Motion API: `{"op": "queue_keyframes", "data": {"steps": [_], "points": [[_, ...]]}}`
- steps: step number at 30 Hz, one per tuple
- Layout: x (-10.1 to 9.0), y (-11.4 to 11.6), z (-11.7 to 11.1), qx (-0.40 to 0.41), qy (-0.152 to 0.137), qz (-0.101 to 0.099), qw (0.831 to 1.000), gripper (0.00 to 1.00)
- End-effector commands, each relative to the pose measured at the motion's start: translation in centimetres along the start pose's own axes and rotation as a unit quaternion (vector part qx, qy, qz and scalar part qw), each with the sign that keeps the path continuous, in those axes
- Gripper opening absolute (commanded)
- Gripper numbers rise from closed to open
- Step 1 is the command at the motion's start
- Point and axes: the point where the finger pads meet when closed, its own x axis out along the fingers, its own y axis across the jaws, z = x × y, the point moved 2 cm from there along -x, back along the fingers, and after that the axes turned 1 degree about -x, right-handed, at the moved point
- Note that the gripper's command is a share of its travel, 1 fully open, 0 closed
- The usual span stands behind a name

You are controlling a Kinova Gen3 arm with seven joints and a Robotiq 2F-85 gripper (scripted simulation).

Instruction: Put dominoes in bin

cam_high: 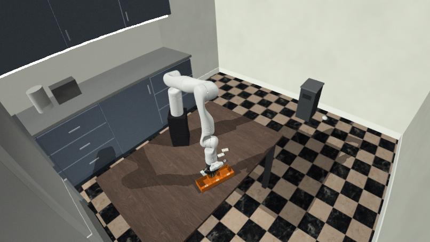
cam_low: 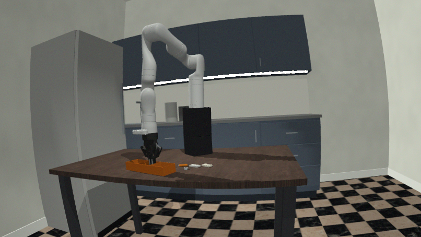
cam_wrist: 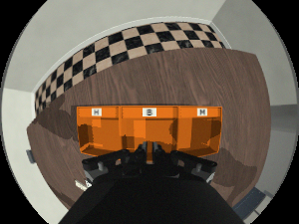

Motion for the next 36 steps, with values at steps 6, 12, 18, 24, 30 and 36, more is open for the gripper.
{"op": "queue_keyframes", "data": {"steps": [6, 12, 18, 24, 30, 36], "points": [[-0.6, 0.0, -0.1, 0.000, 0.001, 0.000, 1.000, 0.09], [-1.1, 0.0, -0.1, 0.000, 0.001, 0.000, 1.000, 0.09], [-1.9, 0.0, -0.1, 0.000, 0.001, 0.000, 1.000, 0.09], [-2.7, 0.0, -0.1, 0.000, 0.001, 0.000, 1.000, 0.09], [-4.1, 0.0, -0.1, 0.000, 0.001, 0.000, 1.000, 0.09], [-5.3, 0.0, -0.1, 0.000, 0.001, 0.000, 1.000, 0.09]]}}
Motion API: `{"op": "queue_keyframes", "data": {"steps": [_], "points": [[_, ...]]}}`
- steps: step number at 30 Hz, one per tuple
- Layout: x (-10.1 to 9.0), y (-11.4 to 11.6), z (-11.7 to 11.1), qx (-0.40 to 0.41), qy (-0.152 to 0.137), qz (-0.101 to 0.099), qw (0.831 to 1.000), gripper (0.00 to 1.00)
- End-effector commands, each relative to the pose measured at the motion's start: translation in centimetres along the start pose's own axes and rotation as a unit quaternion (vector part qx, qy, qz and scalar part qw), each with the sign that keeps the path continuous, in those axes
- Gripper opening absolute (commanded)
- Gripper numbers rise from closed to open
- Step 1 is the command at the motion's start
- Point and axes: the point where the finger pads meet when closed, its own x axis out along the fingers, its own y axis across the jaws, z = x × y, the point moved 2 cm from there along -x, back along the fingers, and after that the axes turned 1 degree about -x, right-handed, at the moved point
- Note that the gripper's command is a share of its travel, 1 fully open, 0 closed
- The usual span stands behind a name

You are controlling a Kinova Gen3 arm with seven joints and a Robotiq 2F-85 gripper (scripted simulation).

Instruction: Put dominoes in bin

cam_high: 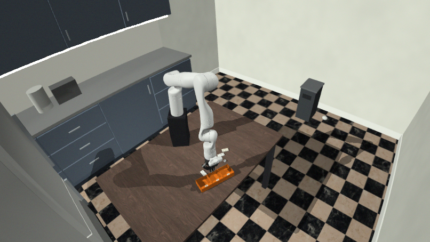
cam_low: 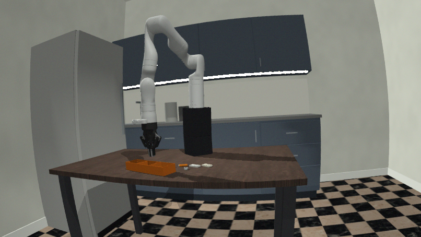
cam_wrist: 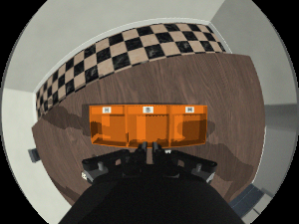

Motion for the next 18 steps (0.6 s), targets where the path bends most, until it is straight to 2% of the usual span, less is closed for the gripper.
{"op": "queue_keyframes", "data": {"steps": [1, 7, 18], "points": [[-0.6, -0.2, -0.5, -0.002, 0.005, -0.001, 1.000, 0.09], [-0.6, -0.2, -0.5, -0.002, 0.005, -0.001, 1.000, 0.09], [-0.6, -5.7, -0.4, -0.002, 0.005, -0.001, 1.000, 0.09]]}}
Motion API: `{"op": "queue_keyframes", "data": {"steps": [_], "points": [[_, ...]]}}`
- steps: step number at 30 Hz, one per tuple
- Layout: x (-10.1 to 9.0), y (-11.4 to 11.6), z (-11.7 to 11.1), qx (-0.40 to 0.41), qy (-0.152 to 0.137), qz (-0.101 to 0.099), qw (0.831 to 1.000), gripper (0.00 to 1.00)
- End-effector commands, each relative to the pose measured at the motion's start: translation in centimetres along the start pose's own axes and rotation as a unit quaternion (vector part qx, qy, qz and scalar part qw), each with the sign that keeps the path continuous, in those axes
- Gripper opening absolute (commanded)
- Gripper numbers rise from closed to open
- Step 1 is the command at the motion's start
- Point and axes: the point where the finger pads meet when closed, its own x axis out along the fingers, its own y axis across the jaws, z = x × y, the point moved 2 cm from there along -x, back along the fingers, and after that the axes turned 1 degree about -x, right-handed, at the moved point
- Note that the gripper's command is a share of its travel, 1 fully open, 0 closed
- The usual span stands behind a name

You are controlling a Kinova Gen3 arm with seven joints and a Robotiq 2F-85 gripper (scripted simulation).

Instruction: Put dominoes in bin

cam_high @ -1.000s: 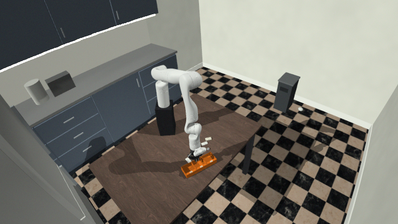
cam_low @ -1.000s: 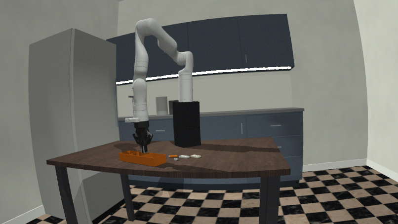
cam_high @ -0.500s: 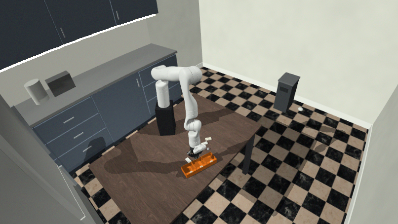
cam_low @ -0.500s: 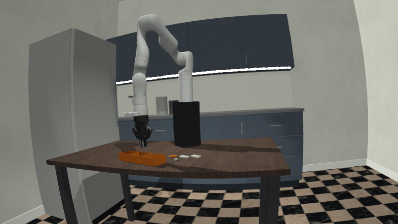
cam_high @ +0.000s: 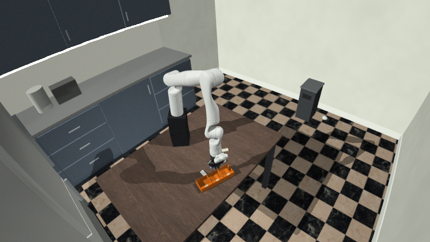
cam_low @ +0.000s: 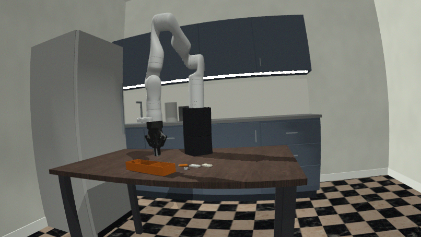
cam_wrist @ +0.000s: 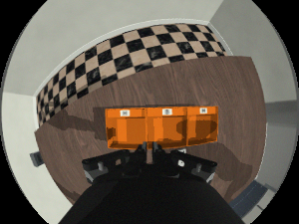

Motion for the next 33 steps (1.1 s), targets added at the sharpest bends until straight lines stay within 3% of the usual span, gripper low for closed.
{"op": "queue_keyframes", "data": {"steps": [1, 8, 15, 33], "points": [[0.0, -2.3, 0.0, -0.015, 0.000, 0.000, 1.000, 0.09], [0.0, -4.7, 0.1, -0.015, 0.000, 0.000, 1.000, 0.09], [0.0, -4.7, 0.1, -0.015, 0.001, 0.000, 1.000, 0.09], [4.2, -4.7, 0.1, -0.015, 0.000, 0.000, 1.000, 0.09]]}}
